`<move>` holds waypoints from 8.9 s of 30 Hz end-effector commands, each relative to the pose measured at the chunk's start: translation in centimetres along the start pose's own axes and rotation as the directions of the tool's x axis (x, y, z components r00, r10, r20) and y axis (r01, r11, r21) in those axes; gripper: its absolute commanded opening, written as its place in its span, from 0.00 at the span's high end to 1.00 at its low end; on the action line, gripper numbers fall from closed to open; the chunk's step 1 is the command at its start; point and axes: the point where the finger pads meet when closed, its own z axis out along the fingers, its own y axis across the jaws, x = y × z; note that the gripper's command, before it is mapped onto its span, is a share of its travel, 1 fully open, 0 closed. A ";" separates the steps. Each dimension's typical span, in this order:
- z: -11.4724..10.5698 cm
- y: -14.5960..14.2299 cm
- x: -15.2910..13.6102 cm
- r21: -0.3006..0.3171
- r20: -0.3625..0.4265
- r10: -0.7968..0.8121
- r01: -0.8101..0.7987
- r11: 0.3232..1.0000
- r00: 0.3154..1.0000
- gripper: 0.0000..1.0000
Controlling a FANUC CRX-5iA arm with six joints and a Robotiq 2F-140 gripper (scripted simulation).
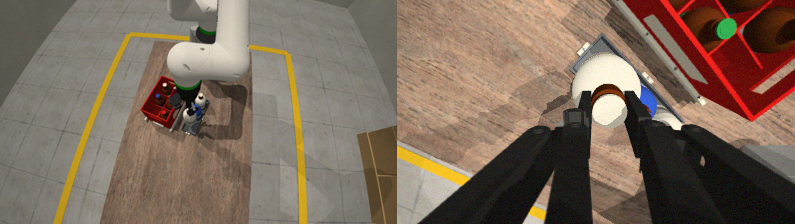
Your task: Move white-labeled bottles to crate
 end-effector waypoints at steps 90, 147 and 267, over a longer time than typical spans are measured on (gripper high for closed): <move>-4.0 -0.1 -0.1 0.001 -0.001 0.000 0.000 1.000 1.000 0.90; -4.0 0.0 0.0 0.001 -0.001 0.000 0.000 1.000 1.000 0.90; -4.0 11.8 14.0 0.001 -0.001 0.000 0.000 1.000 1.000 0.90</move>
